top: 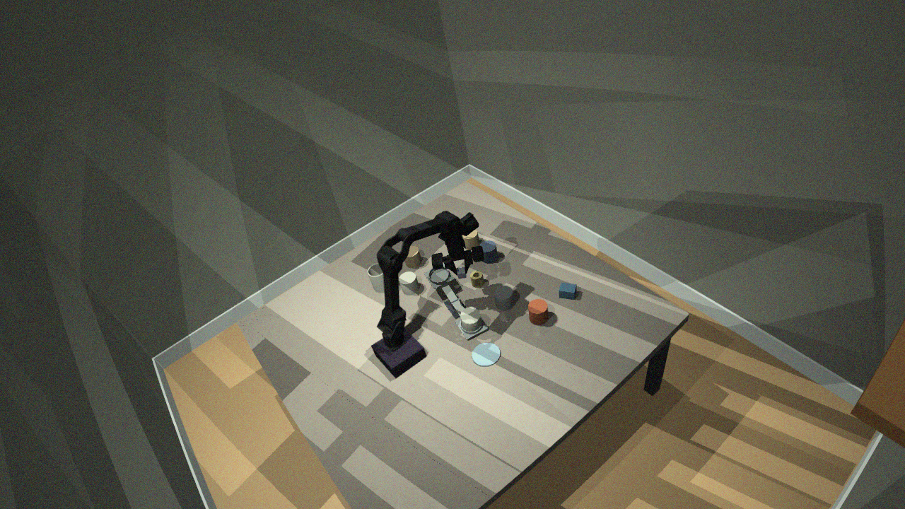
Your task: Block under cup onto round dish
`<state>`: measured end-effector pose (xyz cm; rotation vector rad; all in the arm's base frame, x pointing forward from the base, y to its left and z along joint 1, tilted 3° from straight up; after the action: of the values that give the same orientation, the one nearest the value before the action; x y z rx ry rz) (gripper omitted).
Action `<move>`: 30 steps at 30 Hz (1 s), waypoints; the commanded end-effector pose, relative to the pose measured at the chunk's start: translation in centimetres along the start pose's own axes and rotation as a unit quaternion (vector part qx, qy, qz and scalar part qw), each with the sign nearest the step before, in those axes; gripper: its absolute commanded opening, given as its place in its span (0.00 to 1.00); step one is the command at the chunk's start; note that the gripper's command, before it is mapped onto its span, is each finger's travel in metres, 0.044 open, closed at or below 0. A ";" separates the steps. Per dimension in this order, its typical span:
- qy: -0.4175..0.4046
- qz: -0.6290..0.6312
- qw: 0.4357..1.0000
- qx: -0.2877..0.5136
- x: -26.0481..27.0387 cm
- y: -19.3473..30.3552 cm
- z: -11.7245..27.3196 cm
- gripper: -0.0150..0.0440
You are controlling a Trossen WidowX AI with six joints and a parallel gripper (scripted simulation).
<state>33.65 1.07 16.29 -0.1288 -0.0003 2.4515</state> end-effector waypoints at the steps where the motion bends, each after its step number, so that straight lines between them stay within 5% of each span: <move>1: -0.001 -0.001 1.000 -0.001 -0.9 1.2 -0.5 0.25; 30: 0.000 -0.025 1.000 0.016 -6.3 13.7 -3.4 0.25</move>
<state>30.61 -12.72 13.43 -0.1195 0.0414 2.3953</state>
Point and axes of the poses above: the point midway between the two fingers, 35 mm back from their tips, its own z axis back along the fingers, its own x axis across the jaws, y = z × x, the point moved 2 cm from there along z, back along the fingers, and after that the axes turned 3 degrees about -z, right-handed, at the moved point
